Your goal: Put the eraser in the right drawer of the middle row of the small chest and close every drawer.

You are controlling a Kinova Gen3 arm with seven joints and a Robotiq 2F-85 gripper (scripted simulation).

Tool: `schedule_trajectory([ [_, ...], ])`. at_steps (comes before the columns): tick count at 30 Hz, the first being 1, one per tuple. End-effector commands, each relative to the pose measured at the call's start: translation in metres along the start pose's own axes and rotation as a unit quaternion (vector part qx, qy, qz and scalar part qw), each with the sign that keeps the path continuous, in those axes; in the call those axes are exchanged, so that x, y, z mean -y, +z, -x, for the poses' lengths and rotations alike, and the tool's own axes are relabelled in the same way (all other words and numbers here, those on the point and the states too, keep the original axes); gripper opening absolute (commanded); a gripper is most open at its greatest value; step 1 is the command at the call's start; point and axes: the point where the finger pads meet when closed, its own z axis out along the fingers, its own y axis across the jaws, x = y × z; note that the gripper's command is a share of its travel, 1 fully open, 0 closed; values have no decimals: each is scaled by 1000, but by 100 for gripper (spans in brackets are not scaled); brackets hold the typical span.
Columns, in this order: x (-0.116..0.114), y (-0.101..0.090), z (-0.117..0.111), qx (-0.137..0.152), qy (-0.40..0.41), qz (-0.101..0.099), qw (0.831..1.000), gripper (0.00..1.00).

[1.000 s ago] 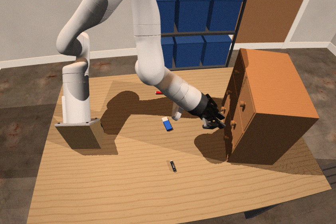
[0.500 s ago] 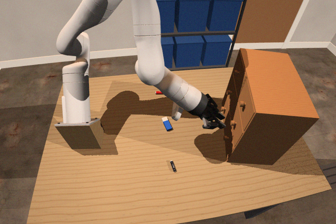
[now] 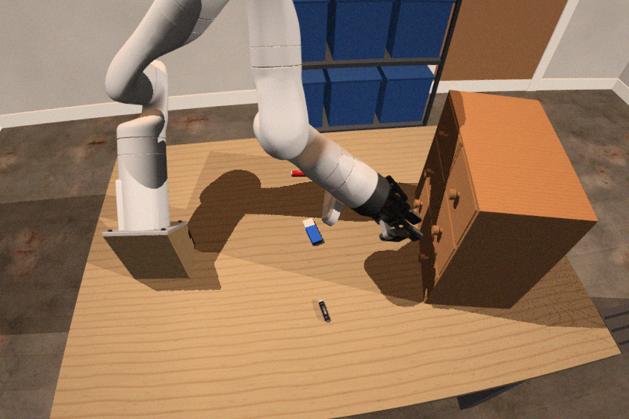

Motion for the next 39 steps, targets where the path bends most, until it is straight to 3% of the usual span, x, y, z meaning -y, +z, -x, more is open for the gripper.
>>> schedule_trajectory([
  [1, 0, 1, 2, 1, -1, 0, 1000, 33],
  [19, 0, 20, 18, 1, -1, 0, 1000, 33],
  [39, 0, 26, 23, 1, -1, 0, 1000, 33],
])
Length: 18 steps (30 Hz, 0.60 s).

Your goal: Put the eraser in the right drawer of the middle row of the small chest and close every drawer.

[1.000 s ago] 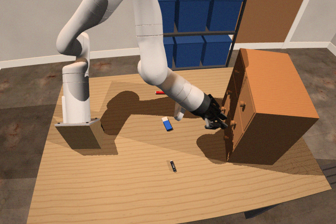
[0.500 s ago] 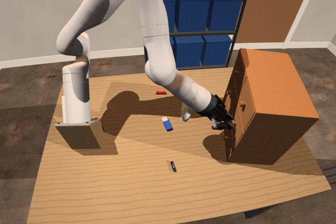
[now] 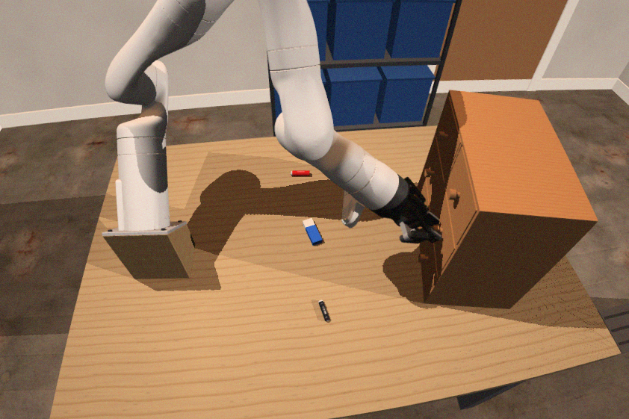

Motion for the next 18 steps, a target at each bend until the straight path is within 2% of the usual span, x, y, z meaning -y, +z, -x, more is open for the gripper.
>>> schedule_trajectory([
  [1, 0, 0, 1, 1, 0, 0, 1000, 33],
  [16, 0, 0, 1, 1, 0, 0, 1000, 33],
  [17, 0, 0, 1, 1, 0, 0, 1000, 13],
  [18, 0, 0, 1, 1, 0, 0, 1000, 13],
])
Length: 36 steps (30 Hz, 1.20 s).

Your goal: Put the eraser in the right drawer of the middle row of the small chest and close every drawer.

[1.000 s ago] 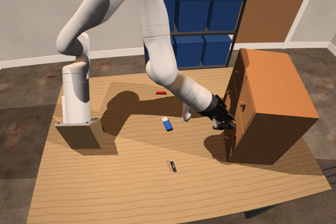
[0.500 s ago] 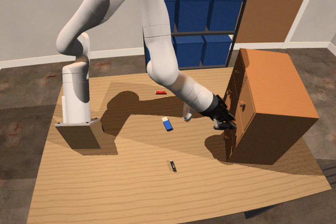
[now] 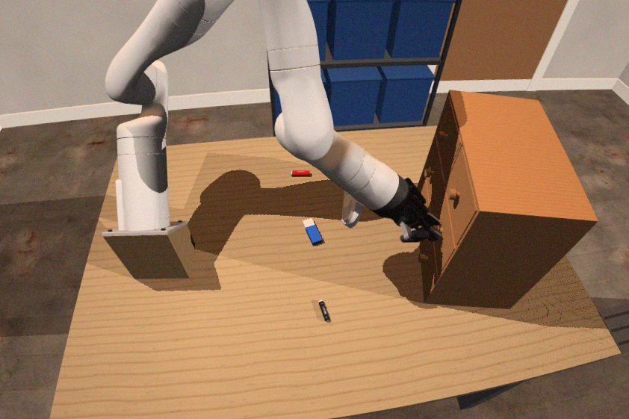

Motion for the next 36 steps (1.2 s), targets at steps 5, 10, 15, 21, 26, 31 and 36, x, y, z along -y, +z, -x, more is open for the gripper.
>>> schedule_trajectory([
  [5, 0, 0, 1, 1, 0, 0, 1000, 13],
  [10, 0, 0, 1, 1, 0, 0, 1000, 13],
  [15, 0, 0, 1, 1, 0, 0, 1000, 13],
  [21, 0, 0, 1, 1, 0, 0, 1000, 13],
  [26, 0, -1, 1, 1, 0, 0, 1000, 13],
  [31, 0, -1, 0, 1, 0, 0, 1000, 13],
  [36, 0, -3, -1, 1, 0, 0, 1000, 13],
])
